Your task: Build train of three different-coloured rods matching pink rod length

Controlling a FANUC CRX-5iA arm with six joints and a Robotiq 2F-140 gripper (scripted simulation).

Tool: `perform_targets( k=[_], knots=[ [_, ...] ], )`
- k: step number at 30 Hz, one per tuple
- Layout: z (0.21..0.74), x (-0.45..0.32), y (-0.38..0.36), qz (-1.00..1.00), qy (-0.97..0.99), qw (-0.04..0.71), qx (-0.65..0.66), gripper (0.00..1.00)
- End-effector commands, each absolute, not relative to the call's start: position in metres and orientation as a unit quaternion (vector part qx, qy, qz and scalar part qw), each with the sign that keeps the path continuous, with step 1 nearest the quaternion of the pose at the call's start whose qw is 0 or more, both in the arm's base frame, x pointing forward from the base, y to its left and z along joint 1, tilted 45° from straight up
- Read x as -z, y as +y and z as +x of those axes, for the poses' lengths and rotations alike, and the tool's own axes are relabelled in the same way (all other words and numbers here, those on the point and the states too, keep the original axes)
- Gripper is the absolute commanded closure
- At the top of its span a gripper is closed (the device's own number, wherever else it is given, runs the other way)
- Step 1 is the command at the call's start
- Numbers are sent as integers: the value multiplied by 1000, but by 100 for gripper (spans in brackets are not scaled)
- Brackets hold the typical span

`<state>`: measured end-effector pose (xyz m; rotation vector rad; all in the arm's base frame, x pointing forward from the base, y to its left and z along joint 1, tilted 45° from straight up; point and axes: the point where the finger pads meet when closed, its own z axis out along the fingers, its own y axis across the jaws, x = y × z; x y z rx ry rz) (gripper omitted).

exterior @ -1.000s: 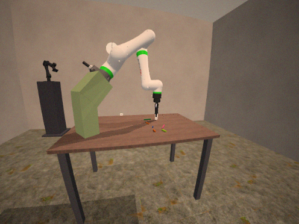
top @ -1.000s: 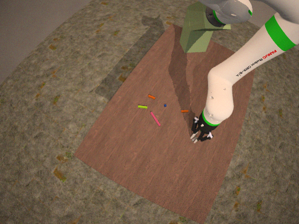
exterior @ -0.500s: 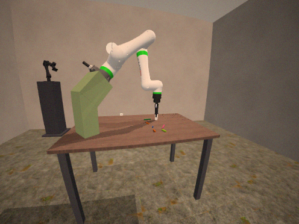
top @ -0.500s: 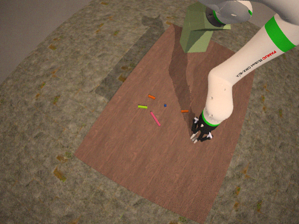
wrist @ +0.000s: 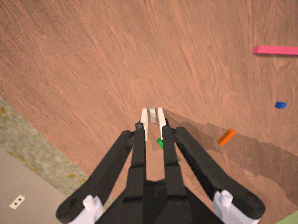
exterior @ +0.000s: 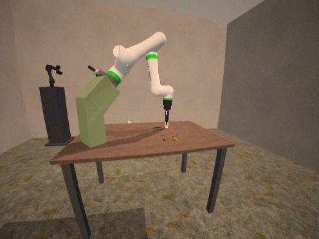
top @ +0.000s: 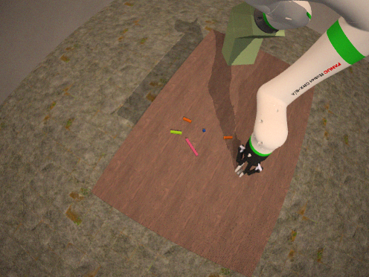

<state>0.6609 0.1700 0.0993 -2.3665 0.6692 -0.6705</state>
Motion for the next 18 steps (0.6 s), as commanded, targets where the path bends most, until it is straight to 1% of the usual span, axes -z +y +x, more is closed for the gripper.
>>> perform_targets(
  k=[1, 11, 12, 18],
  knots=[
    [661, -99, 170, -888, 251, 292, 252, 85],
    [661, -99, 170, -888, 251, 292, 252, 85],
    [661, -99, 170, -888, 251, 292, 252, 97],
    [661, -99, 170, -888, 251, 292, 252, 97]
  ],
)
